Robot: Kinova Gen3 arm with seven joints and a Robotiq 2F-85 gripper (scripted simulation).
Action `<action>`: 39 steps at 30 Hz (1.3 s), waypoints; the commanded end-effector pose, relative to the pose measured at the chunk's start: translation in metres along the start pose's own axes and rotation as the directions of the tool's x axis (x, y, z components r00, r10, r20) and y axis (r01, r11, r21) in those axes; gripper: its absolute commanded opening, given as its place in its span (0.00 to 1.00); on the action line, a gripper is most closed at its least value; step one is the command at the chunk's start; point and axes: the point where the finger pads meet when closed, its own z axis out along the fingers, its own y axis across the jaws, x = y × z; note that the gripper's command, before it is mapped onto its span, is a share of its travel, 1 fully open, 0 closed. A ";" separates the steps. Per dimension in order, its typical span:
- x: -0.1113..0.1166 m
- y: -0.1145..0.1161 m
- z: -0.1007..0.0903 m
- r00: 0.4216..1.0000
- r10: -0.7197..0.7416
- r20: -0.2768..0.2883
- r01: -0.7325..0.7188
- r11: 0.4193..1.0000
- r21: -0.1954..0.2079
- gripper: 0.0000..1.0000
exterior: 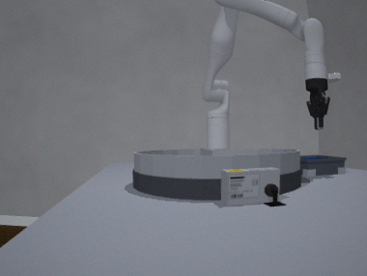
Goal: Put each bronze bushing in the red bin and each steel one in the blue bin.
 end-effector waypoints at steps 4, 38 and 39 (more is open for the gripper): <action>0.000 0.000 -0.001 1.000 0.000 -0.001 0.000 1.000 -0.002 0.16; 0.000 0.000 -0.001 1.000 0.000 -0.001 0.000 1.000 -0.002 1.00; -0.004 -0.007 -0.007 1.000 0.000 -0.001 0.000 1.000 -0.002 1.00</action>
